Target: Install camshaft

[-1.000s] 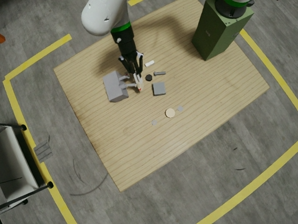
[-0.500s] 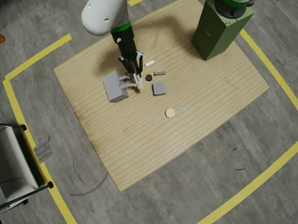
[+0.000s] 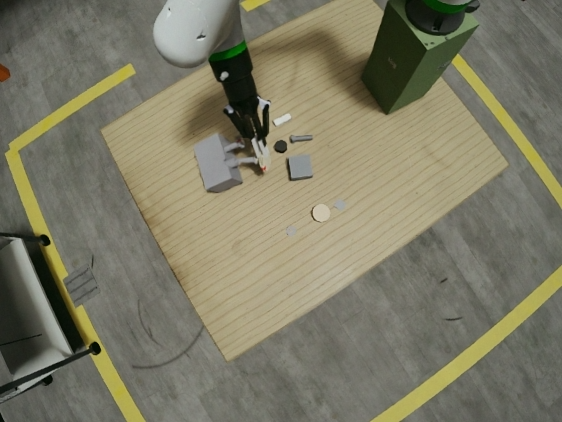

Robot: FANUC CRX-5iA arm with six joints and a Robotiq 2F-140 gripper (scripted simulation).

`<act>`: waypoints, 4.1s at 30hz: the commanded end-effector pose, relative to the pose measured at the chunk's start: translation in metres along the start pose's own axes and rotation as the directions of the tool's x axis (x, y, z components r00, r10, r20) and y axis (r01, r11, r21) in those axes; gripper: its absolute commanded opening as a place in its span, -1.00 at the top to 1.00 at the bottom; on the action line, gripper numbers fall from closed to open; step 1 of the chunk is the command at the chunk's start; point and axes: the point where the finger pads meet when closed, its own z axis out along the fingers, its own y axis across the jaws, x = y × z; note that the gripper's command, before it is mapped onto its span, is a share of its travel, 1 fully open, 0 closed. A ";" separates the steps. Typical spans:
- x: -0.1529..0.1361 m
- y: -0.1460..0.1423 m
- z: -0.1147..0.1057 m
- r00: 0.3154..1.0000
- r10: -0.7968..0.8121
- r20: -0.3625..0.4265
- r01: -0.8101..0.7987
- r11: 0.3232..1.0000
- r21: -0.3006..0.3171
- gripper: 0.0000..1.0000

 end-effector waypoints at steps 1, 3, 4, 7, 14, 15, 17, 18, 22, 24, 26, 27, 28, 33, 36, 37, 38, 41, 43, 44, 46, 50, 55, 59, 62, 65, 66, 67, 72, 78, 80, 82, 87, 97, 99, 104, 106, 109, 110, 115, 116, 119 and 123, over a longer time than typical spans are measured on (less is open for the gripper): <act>-0.001 0.000 -0.001 1.000 -0.002 0.000 0.002 1.000 0.001 0.72; -0.002 0.001 -0.002 1.000 -0.012 -0.026 0.012 1.000 0.002 0.72; -0.004 0.001 -0.003 0.998 -0.025 -0.056 0.025 1.000 0.003 0.72; -0.013 0.006 -0.013 0.972 -0.090 -0.219 0.093 0.996 0.004 0.72; -0.044 0.035 -0.052 0.828 -0.227 -0.512 0.241 0.970 -0.041 0.72; -0.047 0.038 -0.057 0.805 -0.243 -0.542 0.259 0.965 -0.047 0.72; -0.047 0.038 -0.057 0.805 -0.243 -0.542 0.259 0.965 -0.047 0.72; -0.050 0.041 -0.060 0.723 -0.281 -0.632 0.301 0.950 -0.078 0.72; -0.053 0.043 -0.063 0.595 -0.314 -0.740 0.335 0.934 -0.126 0.72; -0.053 0.043 -0.063 0.512 -0.326 -0.794 0.347 0.925 -0.156 0.72; -0.052 0.043 -0.062 0.425 -0.333 -0.842 0.349 0.918 -0.187 0.72; -0.052 0.043 -0.062 0.387 -0.335 -0.859 0.346 0.916 -0.202 0.72; -0.052 0.042 -0.062 0.387 -0.336 -0.859 0.345 0.916 -0.202 0.72; -0.050 0.041 -0.059 0.387 -0.339 -0.858 0.344 0.916 -0.207 0.72; -0.049 0.040 -0.056 0.387 -0.339 -0.858 0.344 0.916 -0.207 0.72; -0.048 0.040 -0.054 0.387 -0.339 -0.858 0.344 0.916 -0.207 0.72; -0.047 0.039 -0.052 0.387 -0.339 -0.858 0.344 0.916 -0.207 0.72; -0.044 0.037 -0.046 0.387 -0.339 -0.858 0.344 0.916 -0.207 0.72; -0.041 0.035 -0.041 0.387 -0.339 -0.858 0.344 0.916 -0.207 0.72; -0.040 0.034 -0.039 0.387 -0.339 -0.858 0.344 0.916 -0.207 0.72; -0.037 0.033 -0.034 0.387 -0.339 -0.858 0.344 0.916 -0.207 0.72; -0.034 0.030 -0.027 0.387 -0.339 -0.858 0.344 0.916 -0.207 0.72; -0.029 0.027 -0.019 0.387 -0.339 -0.858 0.344 0.916 -0.207 0.72; -0.026 0.025 -0.013 0.387 -0.339 -0.858 0.344 0.916 -0.207 0.72; -0.024 0.024 -0.010 0.387 -0.339 -0.858 0.344 0.916 -0.207 0.72; -0.023 0.024 -0.008 0.387 -0.339 -0.858 0.344 0.916 -0.207 0.72; -0.023 0.024 -0.008 0.387 -0.339 -0.858 0.344 0.916 -0.207 0.72; -0.023 0.024 -0.008 0.387 -0.339 -0.858 0.344 0.916 -0.207 0.72; -0.023 0.023 -0.008 0.387 -0.339 -0.858 0.344 0.916 -0.207 0.72; -0.023 0.023 -0.008 0.387 -0.339 -0.858 0.344 0.916 -0.207 0.72; -0.023 0.023 -0.008 0.387 -0.339 -0.858 0.344 0.916 -0.207 0.72; -0.023 0.023 -0.008 0.387 -0.339 -0.858 0.344 0.916 -0.207 0.72; -0.023 0.023 -0.008 0.387 -0.339 -0.858 0.344 0.916 -0.207 0.72; -0.023 0.023 -0.008 0.387 -0.339 -0.858 0.344 0.916 -0.207 0.72; -0.023 0.023 -0.008 0.387 -0.339 -0.858 0.344 0.916 -0.207 0.72; -0.023 0.023 -0.008 0.387 -0.339 -0.858 0.344 0.916 -0.207 0.72; -0.023 0.023 -0.008 0.387 -0.339 -0.858 0.344 0.916 -0.207 0.72; -0.023 0.023 -0.008 0.388 -0.331 -0.860 0.346 0.917 -0.197 0.72; -0.023 0.023 -0.008 0.389 -0.321 -0.863 0.349 0.919 -0.184 0.72; -0.021 0.021 -0.007 0.417 -0.220 -0.882 0.384 0.922 -0.048 0.72; -0.021 0.021 -0.006 0.428 -0.195 -0.883 0.393 0.919 -0.013 0.72; -0.021 0.022 -0.006 0.440 -0.171 -0.881 0.402 0.916 0.023 0.72; -0.011 0.029 0.024 0.472 -0.125 -0.873 0.417 0.904 0.095 0.72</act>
